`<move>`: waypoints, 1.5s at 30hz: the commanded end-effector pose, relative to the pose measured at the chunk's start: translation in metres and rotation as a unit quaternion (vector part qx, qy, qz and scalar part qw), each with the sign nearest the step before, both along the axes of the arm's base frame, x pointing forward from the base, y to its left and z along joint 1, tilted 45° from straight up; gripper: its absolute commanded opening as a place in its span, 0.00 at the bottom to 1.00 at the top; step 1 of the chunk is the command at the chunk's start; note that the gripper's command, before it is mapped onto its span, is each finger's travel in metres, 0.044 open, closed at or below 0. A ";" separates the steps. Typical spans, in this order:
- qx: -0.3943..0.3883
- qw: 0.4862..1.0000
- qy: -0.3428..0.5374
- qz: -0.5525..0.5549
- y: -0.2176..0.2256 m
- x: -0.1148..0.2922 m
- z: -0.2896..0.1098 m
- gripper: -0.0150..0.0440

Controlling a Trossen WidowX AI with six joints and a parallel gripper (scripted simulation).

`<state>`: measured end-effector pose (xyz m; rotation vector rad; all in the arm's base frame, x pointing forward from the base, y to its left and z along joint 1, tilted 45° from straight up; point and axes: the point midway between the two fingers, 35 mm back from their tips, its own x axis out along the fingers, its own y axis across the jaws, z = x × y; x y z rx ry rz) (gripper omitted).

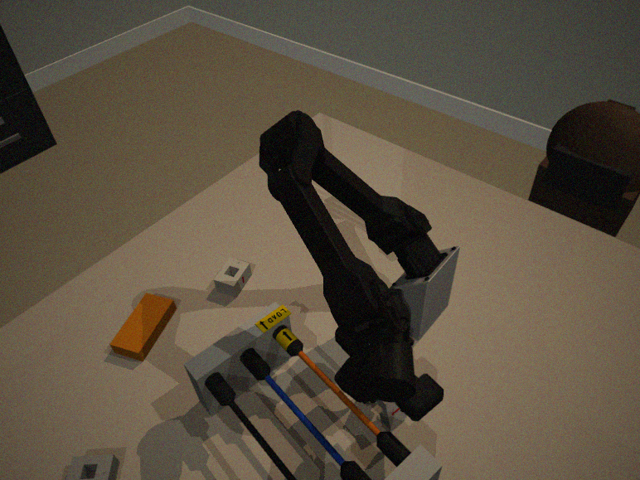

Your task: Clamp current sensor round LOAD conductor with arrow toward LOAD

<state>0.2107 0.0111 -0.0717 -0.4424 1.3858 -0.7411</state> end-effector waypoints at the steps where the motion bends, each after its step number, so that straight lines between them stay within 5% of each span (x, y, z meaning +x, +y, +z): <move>1: 0.001 1.000 -0.001 0.000 0.001 0.000 0.000 0.87; 5: 0.001 1.000 -0.001 0.000 0.001 0.000 0.000 0.69; 16: 0.001 1.000 -0.001 0.000 0.001 0.000 0.000 0.56; 23: 0.003 1.000 0.000 0.001 0.021 0.005 0.016 0.25; 38: 0.001 1.000 0.003 0.002 0.088 -0.002 0.089 0.25; 45: 0.000 1.000 -0.004 -0.005 0.091 -0.002 0.093 0.25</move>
